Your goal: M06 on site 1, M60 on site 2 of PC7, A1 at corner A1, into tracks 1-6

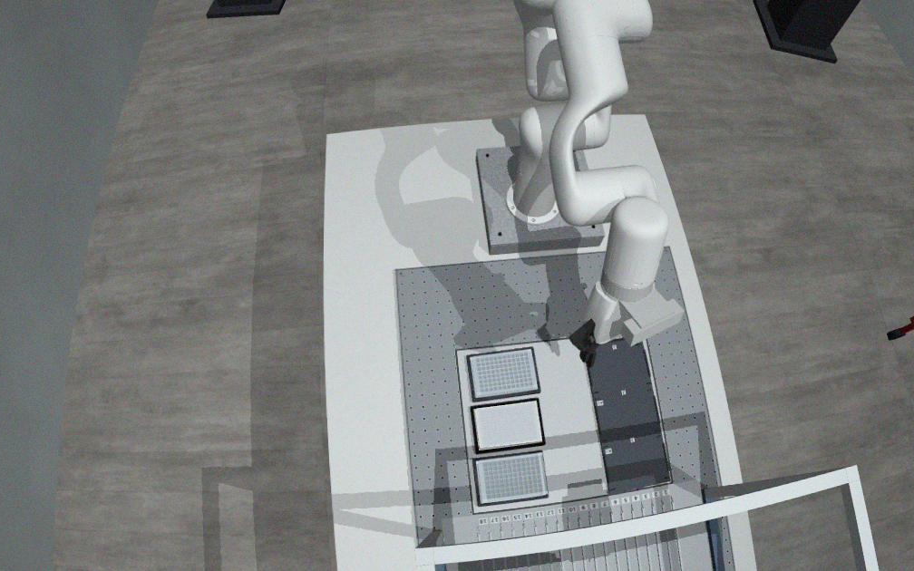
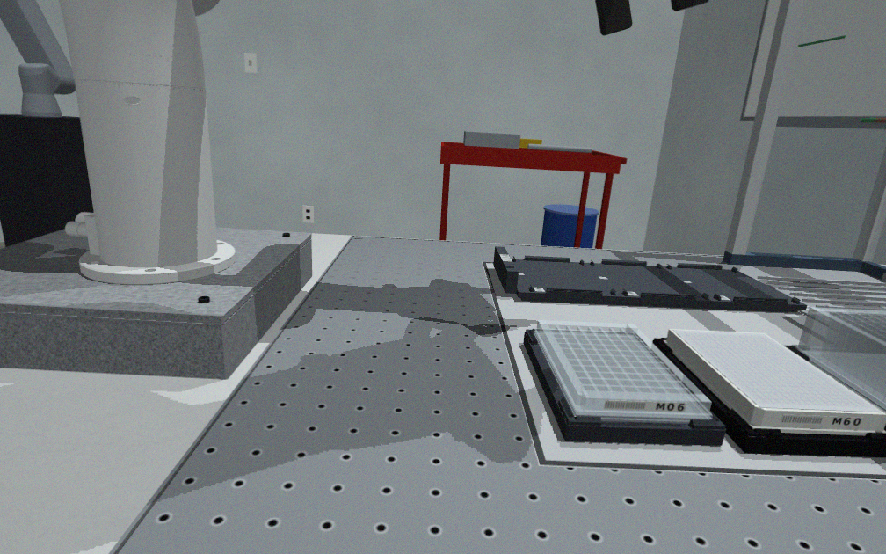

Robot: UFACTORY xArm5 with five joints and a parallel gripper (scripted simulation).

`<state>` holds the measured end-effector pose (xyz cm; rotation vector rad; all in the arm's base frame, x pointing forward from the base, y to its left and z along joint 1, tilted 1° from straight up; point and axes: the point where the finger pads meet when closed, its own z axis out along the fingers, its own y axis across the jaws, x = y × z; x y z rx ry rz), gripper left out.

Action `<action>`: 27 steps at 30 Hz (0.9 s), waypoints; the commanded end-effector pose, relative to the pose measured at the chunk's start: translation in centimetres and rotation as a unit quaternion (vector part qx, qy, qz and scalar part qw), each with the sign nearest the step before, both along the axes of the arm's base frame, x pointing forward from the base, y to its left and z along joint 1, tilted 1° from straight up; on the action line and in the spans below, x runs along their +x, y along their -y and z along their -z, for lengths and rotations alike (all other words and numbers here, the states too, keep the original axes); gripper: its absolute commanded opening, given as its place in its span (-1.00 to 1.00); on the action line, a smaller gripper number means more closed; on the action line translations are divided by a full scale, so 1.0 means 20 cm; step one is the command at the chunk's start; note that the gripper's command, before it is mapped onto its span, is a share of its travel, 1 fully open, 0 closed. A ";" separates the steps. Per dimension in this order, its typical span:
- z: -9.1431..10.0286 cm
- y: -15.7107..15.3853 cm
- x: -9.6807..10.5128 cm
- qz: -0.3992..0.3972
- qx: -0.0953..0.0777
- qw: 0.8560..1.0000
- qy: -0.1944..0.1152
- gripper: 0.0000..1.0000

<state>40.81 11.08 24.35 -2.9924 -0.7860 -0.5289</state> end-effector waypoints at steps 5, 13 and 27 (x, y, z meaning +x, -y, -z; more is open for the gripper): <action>-0.01 0.15 0.02 0.068 -0.001 0.997 -0.046 1.00; -0.01 0.31 0.01 0.145 -0.001 0.985 -0.098 1.00; 0.05 0.47 0.05 0.138 -0.015 0.981 -0.136 1.00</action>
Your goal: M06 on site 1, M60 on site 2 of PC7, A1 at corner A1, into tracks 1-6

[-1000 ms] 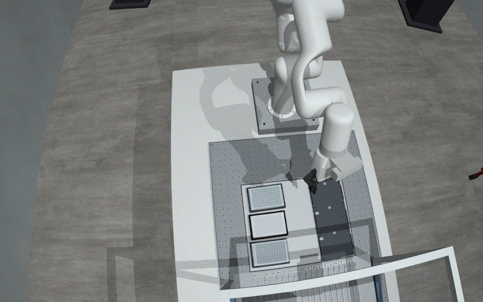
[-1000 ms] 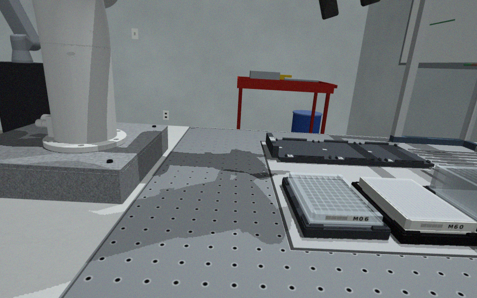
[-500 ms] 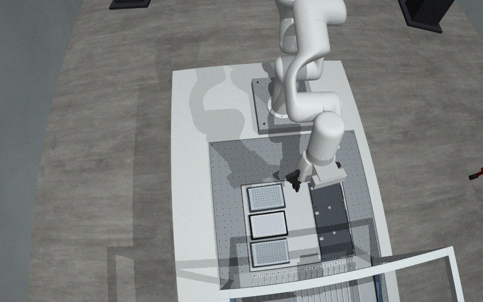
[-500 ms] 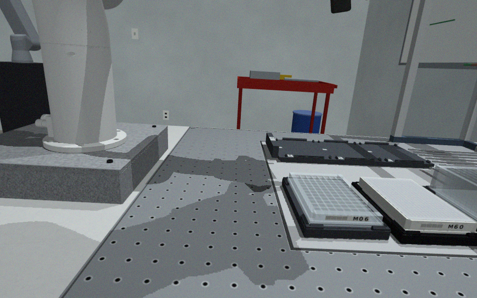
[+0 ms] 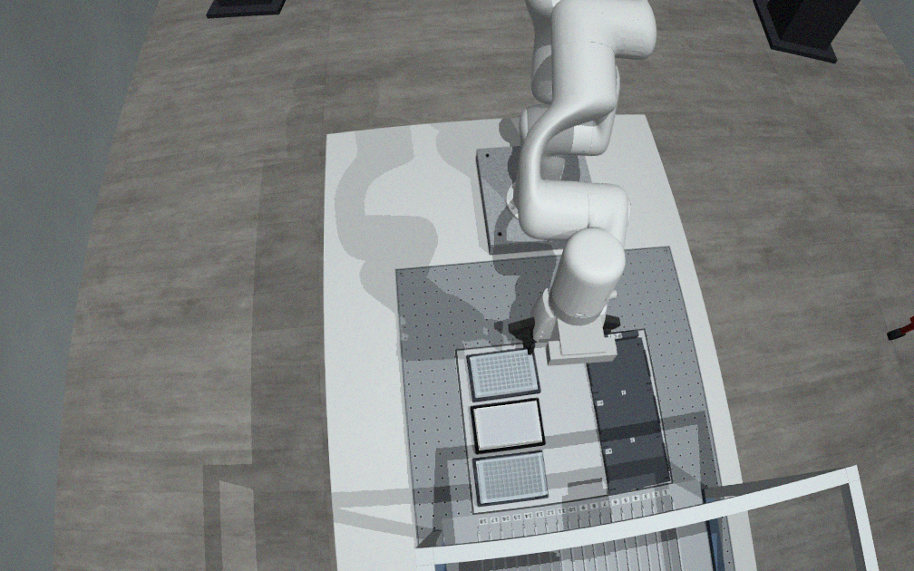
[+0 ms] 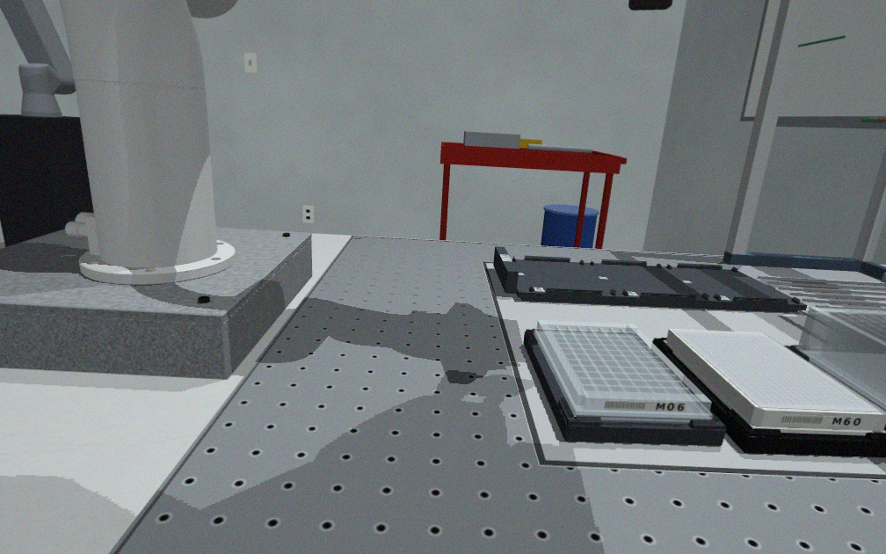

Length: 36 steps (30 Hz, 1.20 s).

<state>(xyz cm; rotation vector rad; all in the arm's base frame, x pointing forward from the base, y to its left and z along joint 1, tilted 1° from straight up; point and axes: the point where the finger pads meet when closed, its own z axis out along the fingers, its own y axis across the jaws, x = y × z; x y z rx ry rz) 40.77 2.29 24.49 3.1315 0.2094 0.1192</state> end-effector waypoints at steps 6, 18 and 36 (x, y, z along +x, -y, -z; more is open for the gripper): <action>0.14 0.06 0.10 -0.116 -0.009 0.993 -0.007 1.00; 0.38 0.14 0.27 -0.311 -0.021 0.950 -0.014 1.00; 0.69 0.25 0.49 -0.550 -0.030 0.834 -0.021 1.00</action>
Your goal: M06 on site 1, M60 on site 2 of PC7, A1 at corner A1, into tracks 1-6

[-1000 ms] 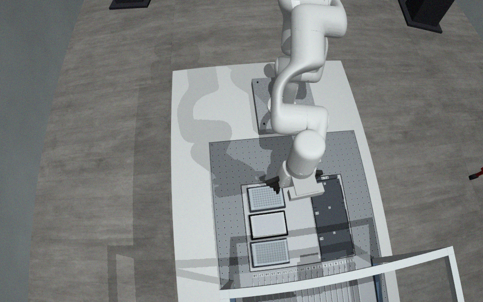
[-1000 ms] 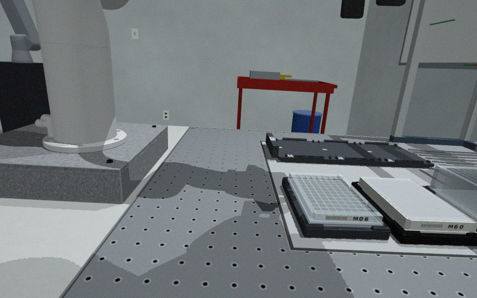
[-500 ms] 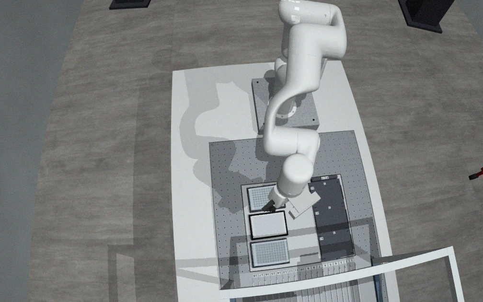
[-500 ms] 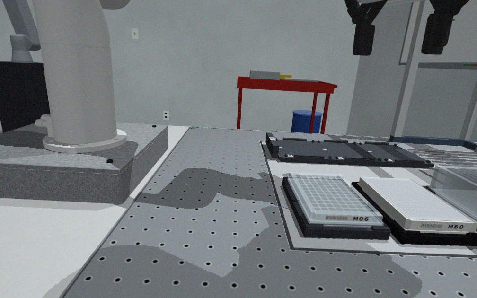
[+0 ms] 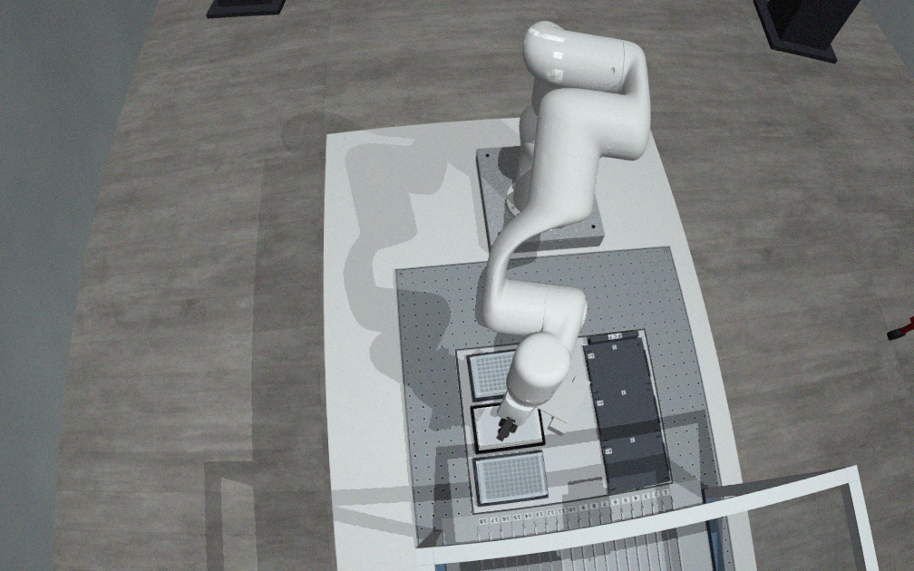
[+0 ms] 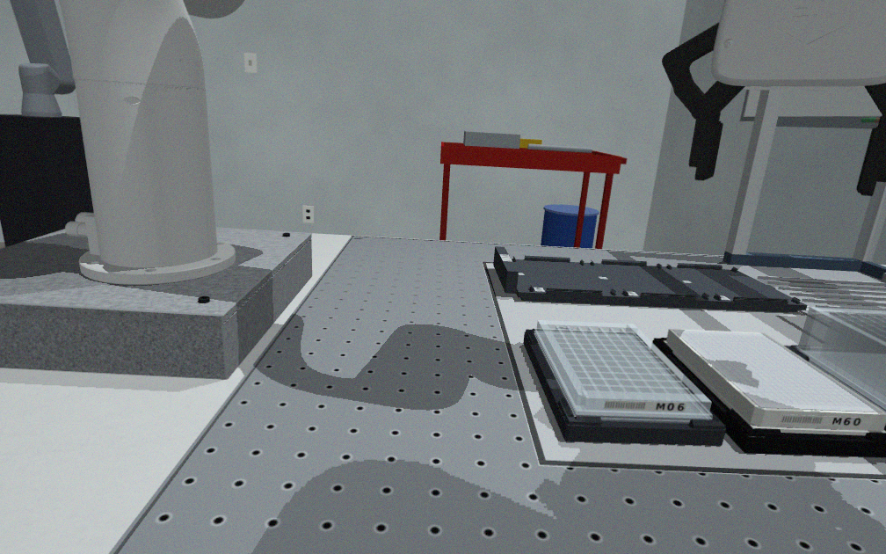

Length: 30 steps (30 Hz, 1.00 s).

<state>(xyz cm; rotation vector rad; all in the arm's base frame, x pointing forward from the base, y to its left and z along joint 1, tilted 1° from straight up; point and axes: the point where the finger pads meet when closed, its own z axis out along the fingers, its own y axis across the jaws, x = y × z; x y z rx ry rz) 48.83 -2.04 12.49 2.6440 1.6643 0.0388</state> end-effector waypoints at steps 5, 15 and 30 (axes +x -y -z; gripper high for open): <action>0.09 0.04 0.09 -0.138 -0.003 0.990 -0.005 1.00; 0.09 0.04 0.09 -0.300 -0.006 0.954 -0.009 1.00; 0.09 0.04 0.09 -0.320 -0.006 0.947 -0.009 1.00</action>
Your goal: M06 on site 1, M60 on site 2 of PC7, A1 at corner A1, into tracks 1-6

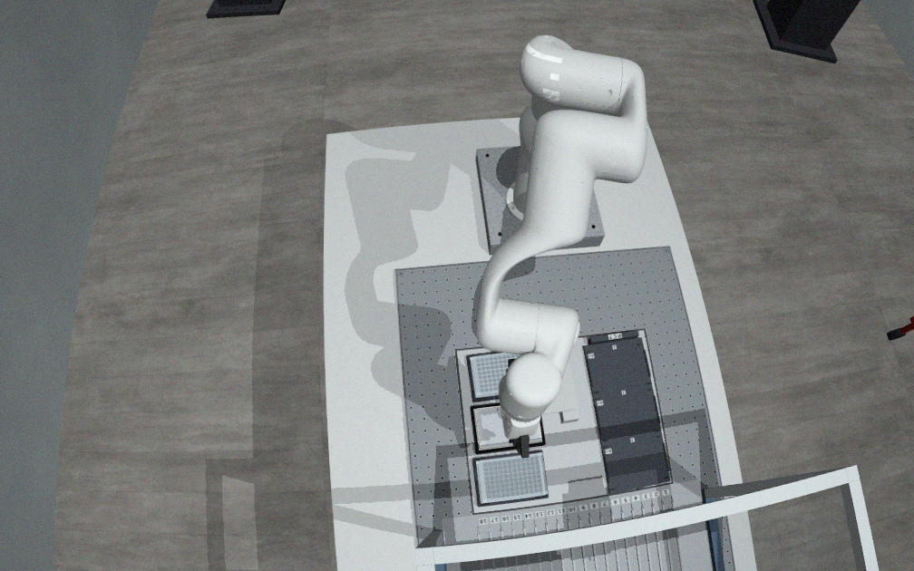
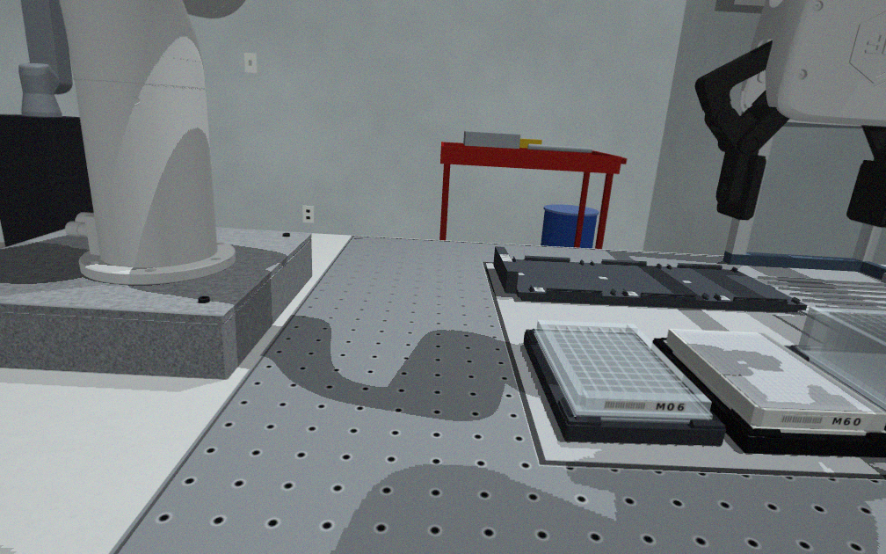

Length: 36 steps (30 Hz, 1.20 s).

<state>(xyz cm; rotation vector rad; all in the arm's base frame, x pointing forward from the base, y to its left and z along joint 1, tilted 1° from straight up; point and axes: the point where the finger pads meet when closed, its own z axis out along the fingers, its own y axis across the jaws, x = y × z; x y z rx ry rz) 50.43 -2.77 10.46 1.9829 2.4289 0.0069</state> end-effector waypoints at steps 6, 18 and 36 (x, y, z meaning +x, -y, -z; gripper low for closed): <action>0.03 0.00 0.01 -0.001 0.000 1.000 0.002 1.00; 0.13 0.00 0.01 -0.001 0.000 1.000 0.002 1.00; 0.26 0.00 0.01 -0.001 0.000 1.000 0.002 1.00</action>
